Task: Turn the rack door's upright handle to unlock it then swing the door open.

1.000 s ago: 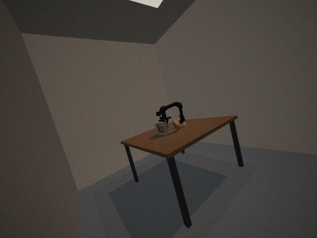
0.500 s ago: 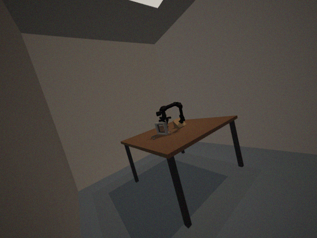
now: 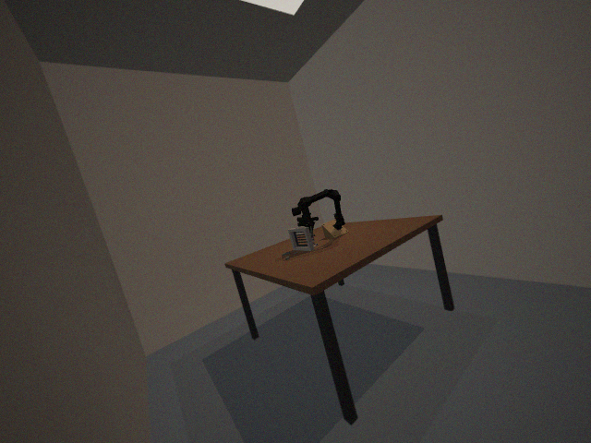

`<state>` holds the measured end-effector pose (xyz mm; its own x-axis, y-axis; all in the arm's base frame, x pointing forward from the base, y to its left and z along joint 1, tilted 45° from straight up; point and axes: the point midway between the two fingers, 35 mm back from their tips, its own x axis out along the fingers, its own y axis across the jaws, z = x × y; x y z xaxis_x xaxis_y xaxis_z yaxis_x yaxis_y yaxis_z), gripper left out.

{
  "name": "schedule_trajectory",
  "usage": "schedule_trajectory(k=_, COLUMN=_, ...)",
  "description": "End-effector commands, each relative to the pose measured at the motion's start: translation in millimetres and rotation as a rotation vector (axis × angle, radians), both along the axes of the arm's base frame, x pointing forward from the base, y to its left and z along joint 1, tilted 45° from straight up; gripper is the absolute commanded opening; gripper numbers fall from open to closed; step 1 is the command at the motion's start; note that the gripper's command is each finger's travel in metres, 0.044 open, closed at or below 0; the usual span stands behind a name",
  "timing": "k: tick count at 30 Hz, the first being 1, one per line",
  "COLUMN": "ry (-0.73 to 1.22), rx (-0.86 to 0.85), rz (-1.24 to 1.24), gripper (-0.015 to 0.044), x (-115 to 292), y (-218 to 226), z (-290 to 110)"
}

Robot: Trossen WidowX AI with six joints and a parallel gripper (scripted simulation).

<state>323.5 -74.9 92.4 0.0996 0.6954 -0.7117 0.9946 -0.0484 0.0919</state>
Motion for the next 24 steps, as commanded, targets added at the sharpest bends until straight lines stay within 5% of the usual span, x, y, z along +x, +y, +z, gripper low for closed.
schedule_trajectory(k=1, ry=-0.066, rx=-0.013, rz=0.065, gripper=0.0017, x=-4.6, y=-1.9, z=-1.7)
schedule_trajectory(k=24, ry=-0.33, rx=-0.052, rz=0.339, gripper=0.0017, x=-38.5, y=-14.3, z=-18.7)
